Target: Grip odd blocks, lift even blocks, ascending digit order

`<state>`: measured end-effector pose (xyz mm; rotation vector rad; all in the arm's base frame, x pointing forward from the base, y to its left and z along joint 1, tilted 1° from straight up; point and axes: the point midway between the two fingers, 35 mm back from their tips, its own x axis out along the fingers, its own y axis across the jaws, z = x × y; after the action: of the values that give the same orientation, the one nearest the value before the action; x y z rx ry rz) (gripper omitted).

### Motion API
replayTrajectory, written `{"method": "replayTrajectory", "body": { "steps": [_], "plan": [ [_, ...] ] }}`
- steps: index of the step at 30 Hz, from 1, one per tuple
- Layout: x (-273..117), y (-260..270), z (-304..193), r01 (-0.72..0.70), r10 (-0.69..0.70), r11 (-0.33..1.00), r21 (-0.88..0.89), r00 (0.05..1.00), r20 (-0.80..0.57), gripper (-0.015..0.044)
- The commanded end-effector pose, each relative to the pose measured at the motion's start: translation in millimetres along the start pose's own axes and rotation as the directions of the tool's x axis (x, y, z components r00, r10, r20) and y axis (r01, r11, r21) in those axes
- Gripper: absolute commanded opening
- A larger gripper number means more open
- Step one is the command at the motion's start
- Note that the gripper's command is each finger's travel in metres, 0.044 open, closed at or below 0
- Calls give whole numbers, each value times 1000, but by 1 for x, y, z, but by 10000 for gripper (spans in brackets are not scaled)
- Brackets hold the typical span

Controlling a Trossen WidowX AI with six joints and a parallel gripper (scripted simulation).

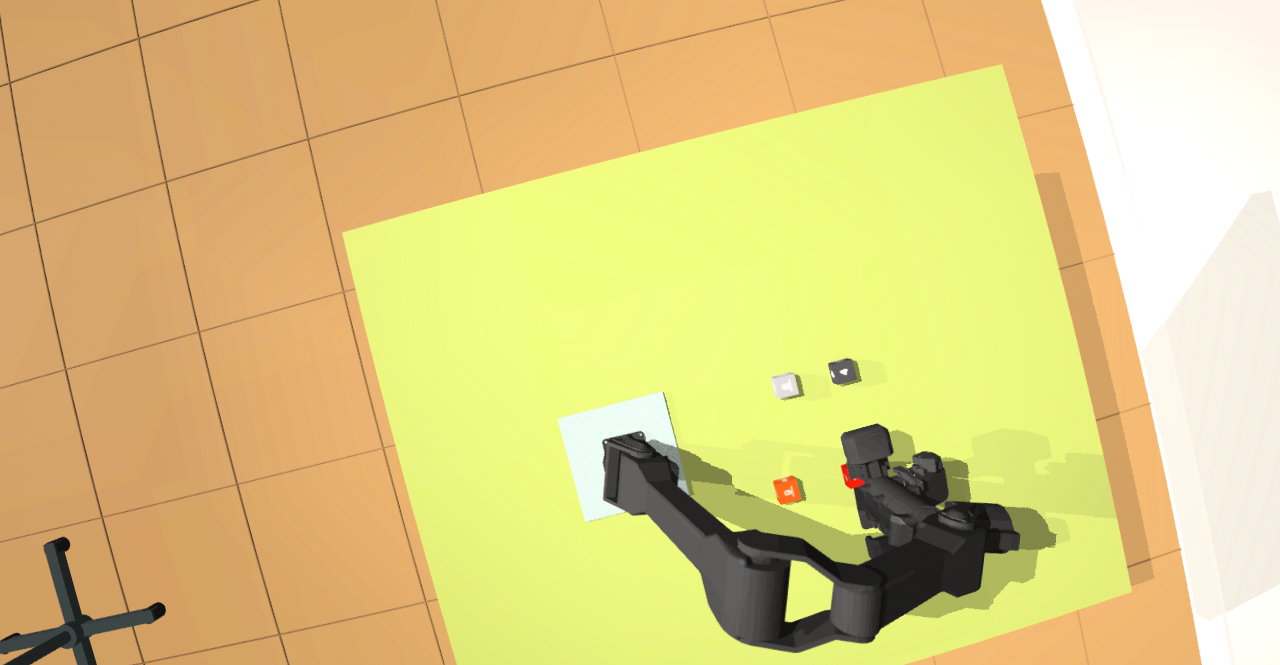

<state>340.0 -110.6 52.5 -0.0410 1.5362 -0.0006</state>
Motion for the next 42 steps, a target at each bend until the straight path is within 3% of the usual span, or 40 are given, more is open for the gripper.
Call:
{"method": "replayTrajectory", "body": {
  "steps": [1, 12, 23, 26, 29, 34, 42],
  "plan": [
    [1, 0, 0, -1, 1, 1000, -4, 1000, 1, 120],
    [1, 0, 0, -1, 1, 1000, -4, 1000, 1, 120],
    [1, 0, 0, -1, 1, 1000, -4, 1000, 1, 400],
    [-2, 0, 0, -1, 1, 1000, -4, 1000, 1, 400],
    [-33, 0, 1, -1, 1, 1000, -4, 1000, 1, 400],
    [-36, 0, 0, -1, 1, 1000, -4, 1000, 1, 400],
    [-114, 0, 1, -2, 2, 1000, -4, 1000, 1, 190]
  ]
}}
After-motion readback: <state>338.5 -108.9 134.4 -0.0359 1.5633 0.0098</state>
